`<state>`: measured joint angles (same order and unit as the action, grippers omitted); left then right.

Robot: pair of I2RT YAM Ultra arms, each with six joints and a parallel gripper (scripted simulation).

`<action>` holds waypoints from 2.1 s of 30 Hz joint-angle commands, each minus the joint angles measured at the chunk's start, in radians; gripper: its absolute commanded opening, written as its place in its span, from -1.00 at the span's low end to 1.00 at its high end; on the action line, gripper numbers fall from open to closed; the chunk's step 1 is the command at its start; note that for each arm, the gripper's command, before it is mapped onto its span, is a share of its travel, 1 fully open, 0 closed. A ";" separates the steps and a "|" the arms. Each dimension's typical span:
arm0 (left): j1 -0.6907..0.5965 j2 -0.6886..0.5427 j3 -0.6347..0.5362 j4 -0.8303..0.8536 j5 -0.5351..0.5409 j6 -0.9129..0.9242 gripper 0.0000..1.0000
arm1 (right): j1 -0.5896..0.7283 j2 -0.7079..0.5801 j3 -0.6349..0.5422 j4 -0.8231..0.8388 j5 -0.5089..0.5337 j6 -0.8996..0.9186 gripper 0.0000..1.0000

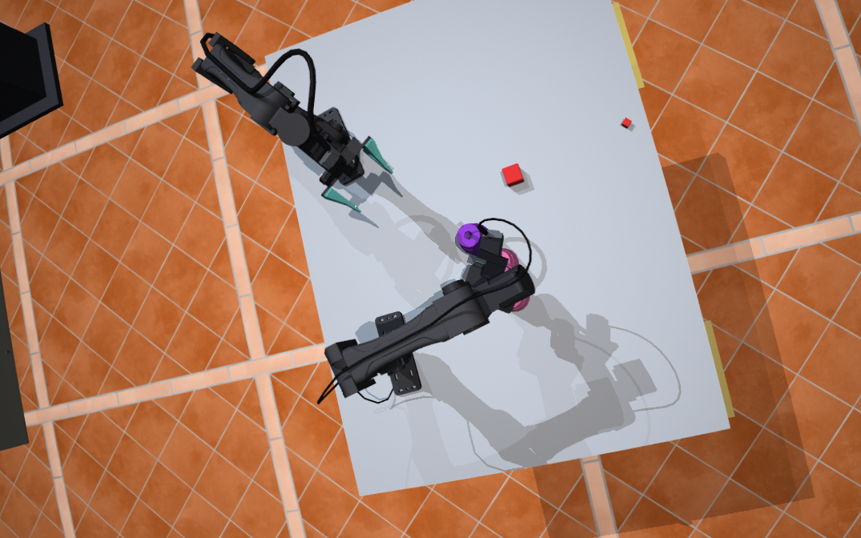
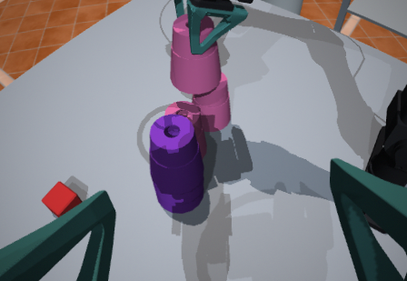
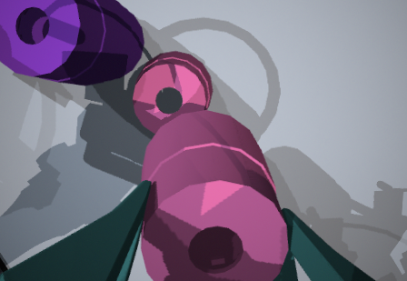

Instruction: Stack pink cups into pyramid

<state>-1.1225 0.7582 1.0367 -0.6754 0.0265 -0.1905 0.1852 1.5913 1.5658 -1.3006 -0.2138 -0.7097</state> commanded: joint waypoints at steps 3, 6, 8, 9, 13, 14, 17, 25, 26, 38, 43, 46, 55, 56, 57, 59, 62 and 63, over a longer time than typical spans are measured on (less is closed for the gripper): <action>-0.003 -0.015 0.001 0.006 -0.002 -0.005 1.00 | 0.000 -0.040 -0.060 0.076 -0.018 -0.006 -1.00; -0.003 -0.015 0.001 0.006 -0.002 -0.005 1.00 | 0.000 -0.044 -0.088 0.094 -0.018 -0.006 -1.00; -0.003 -0.015 0.001 0.006 -0.002 -0.005 1.00 | 0.000 -0.046 -0.102 0.103 -0.018 -0.006 -1.00; -0.003 -0.015 0.001 0.006 -0.002 -0.005 1.00 | 0.000 -0.047 -0.108 0.106 -0.018 -0.006 -1.00; -0.003 -0.015 0.001 0.006 -0.002 -0.005 1.00 | 0.000 -0.049 -0.119 0.110 -0.019 -0.006 -1.00; -0.003 -0.015 0.001 0.006 -0.002 -0.005 1.00 | 0.000 -0.049 -0.122 0.096 -0.019 -0.006 -1.00; -0.003 -0.015 0.001 0.006 -0.002 -0.005 1.00 | 0.000 -0.049 -0.118 0.096 -0.019 -0.006 -1.00; -0.003 -0.015 0.001 0.006 -0.002 -0.005 1.00 | 0.000 -0.050 -0.115 0.096 -0.019 -0.006 -1.00; -0.003 -0.015 0.001 0.006 -0.002 -0.005 1.00 | 0.000 -0.050 -0.115 0.096 -0.019 -0.006 -1.00; -0.003 -0.015 0.001 0.006 -0.002 -0.005 1.00 | 0.008 -0.048 -0.144 0.132 -0.017 0.006 -1.00; -0.003 -0.015 0.001 0.006 -0.002 -0.005 1.00 | 0.002 -0.051 -0.158 0.144 -0.026 0.002 -1.00; -0.003 -0.015 0.001 0.006 -0.002 -0.005 1.00 | 0.002 -0.051 -0.155 0.144 -0.026 0.002 -1.00; -0.003 -0.015 0.001 0.006 -0.002 -0.005 1.00 | -0.004 -0.054 -0.181 0.163 -0.026 -0.006 -1.00; -0.003 -0.015 0.001 0.006 -0.002 -0.005 1.00 | -0.004 -0.054 -0.182 0.163 -0.026 -0.005 -1.00; -0.003 -0.015 0.001 0.006 -0.002 -0.005 1.00 | -0.005 -0.054 -0.186 0.167 -0.026 -0.007 -1.00; -0.003 -0.015 0.001 0.006 -0.002 -0.005 1.00 | -0.005 -0.055 -0.190 0.171 -0.027 -0.007 -1.00; -0.003 -0.015 0.001 0.006 -0.002 -0.005 1.00 | -0.005 -0.055 -0.191 0.171 -0.027 -0.006 -1.00; -0.003 -0.015 0.001 0.006 -0.002 -0.005 1.00 | -0.004 -0.055 -0.195 0.175 -0.027 -0.006 -1.00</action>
<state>-1.1225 0.7582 1.0367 -0.6754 0.0265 -0.1905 0.1875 1.5639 1.3846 -1.1484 -0.2226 -0.7094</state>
